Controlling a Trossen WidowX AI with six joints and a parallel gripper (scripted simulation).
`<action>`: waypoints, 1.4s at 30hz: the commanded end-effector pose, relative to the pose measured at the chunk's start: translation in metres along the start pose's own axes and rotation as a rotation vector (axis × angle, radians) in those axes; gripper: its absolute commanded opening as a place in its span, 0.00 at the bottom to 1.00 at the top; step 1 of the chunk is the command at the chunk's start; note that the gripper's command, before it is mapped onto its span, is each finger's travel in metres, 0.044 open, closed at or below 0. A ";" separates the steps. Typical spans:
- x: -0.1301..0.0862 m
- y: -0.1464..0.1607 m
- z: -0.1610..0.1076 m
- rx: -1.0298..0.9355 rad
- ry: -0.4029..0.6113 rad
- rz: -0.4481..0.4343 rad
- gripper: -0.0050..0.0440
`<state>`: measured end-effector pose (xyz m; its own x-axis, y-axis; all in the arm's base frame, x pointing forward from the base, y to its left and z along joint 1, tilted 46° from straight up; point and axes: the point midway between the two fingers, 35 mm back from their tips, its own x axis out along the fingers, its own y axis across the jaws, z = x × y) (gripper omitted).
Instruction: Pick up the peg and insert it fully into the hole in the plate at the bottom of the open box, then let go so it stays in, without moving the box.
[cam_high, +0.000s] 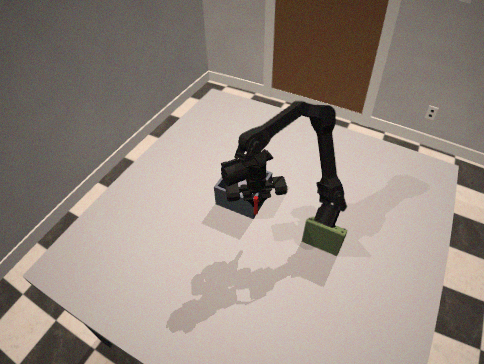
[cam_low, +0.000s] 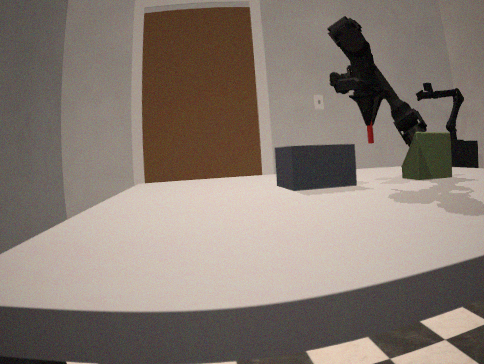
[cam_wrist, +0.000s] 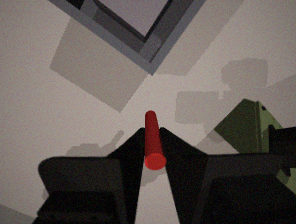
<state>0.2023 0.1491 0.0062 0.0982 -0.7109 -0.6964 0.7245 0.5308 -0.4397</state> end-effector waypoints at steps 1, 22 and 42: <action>-0.006 0.002 0.012 0.007 0.004 0.013 0.10; -0.016 0.004 0.059 0.019 0.003 0.008 0.10; -0.017 0.015 0.117 0.018 0.005 0.011 0.10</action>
<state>0.2834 0.1192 0.0726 0.1025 -0.7015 -0.7053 0.7340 0.5319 -0.4223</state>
